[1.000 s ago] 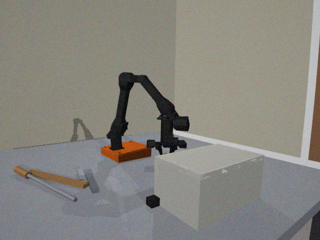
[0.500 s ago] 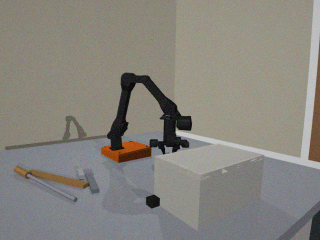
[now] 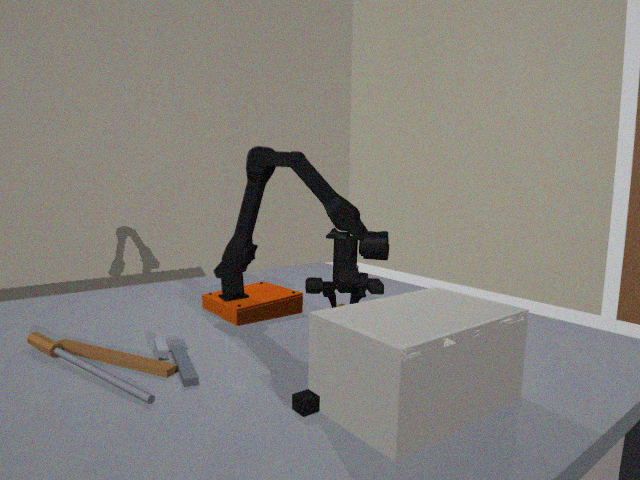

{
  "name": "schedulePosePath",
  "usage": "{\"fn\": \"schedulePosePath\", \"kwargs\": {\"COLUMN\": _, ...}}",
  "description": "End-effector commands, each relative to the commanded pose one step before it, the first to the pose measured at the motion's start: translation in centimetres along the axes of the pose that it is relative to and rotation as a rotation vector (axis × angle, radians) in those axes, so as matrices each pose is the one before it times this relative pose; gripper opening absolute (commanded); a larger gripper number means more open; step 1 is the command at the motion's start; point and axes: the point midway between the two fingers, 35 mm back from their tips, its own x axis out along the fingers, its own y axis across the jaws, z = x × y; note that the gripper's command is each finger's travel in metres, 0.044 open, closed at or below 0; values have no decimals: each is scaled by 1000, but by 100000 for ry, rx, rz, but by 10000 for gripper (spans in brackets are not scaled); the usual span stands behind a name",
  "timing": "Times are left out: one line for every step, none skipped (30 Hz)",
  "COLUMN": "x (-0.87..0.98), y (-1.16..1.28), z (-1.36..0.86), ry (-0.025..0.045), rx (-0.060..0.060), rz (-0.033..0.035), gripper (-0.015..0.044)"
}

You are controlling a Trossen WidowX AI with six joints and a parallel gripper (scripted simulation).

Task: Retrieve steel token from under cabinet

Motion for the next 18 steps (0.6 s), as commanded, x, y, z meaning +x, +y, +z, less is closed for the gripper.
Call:
{"fn": "schedulePosePath", "kwargs": {"x": -277, "y": 943, "z": -423, "ry": 283, "rx": -676, "rz": 1257, "gripper": 0}}
{"fn": "schedulePosePath", "kwargs": {"x": -2, "y": 106, "z": -55, "ry": 5, "rx": 0, "rz": 9, "gripper": 0}}
{"fn": "schedulePosePath", "kwargs": {"x": -1, "y": 99, "z": -64, "ry": 6, "rx": 0, "rz": 8, "gripper": 0}}
{"fn": "schedulePosePath", "kwargs": {"x": 0, "y": 72, "z": -71, "ry": 7, "rx": 0, "rz": 6, "gripper": 0}}
{"fn": "schedulePosePath", "kwargs": {"x": -1, "y": 77, "z": -50, "ry": 5, "rx": 0, "rz": 7, "gripper": 0}}
{"fn": "schedulePosePath", "kwargs": {"x": -2, "y": 91, "z": -44, "ry": 4, "rx": 0, "rz": 8, "gripper": 0}}
{"fn": "schedulePosePath", "kwargs": {"x": -2, "y": 100, "z": -46, "ry": 4, "rx": 0, "rz": 9, "gripper": 0}}
{"fn": "schedulePosePath", "kwargs": {"x": -2, "y": 102, "z": -51, "ry": 5, "rx": 0, "rz": 9, "gripper": 0}}
{"fn": "schedulePosePath", "kwargs": {"x": -1, "y": 104, "z": -61, "ry": 6, "rx": 0, "rz": 9, "gripper": 0}}
{"fn": "schedulePosePath", "kwargs": {"x": -2, "y": 103, "z": -48, "ry": 5, "rx": 0, "rz": 9, "gripper": 0}}
{"fn": "schedulePosePath", "kwargs": {"x": -2, "y": 100, "z": -51, "ry": 5, "rx": 0, "rz": 9, "gripper": 0}}
{"fn": "schedulePosePath", "kwargs": {"x": 0, "y": 89, "z": -57, "ry": 5, "rx": 0, "rz": 7, "gripper": 0}}
{"fn": "schedulePosePath", "kwargs": {"x": 1, "y": 17, "z": -43, "ry": 4, "rx": 0, "rz": 1, "gripper": 0}}
{"fn": "schedulePosePath", "kwargs": {"x": 0, "y": -14, "z": 1, "ry": 0, "rx": 0, "rz": -1, "gripper": 0}}
{"fn": "schedulePosePath", "kwargs": {"x": 0, "y": -16, "z": -4, "ry": 0, "rx": 0, "rz": -1, "gripper": 0}}
{"fn": "schedulePosePath", "kwargs": {"x": 0, "y": 17, "z": -7, "ry": 1, "rx": 0, "rz": 2, "gripper": 0}}
{"fn": "schedulePosePath", "kwargs": {"x": -1, "y": 33, "z": -15, "ry": 1, "rx": 0, "rz": 3, "gripper": 0}}
{"fn": "schedulePosePath", "kwargs": {"x": -1, "y": 49, "z": -24, "ry": 2, "rx": 0, "rz": 4, "gripper": 0}}
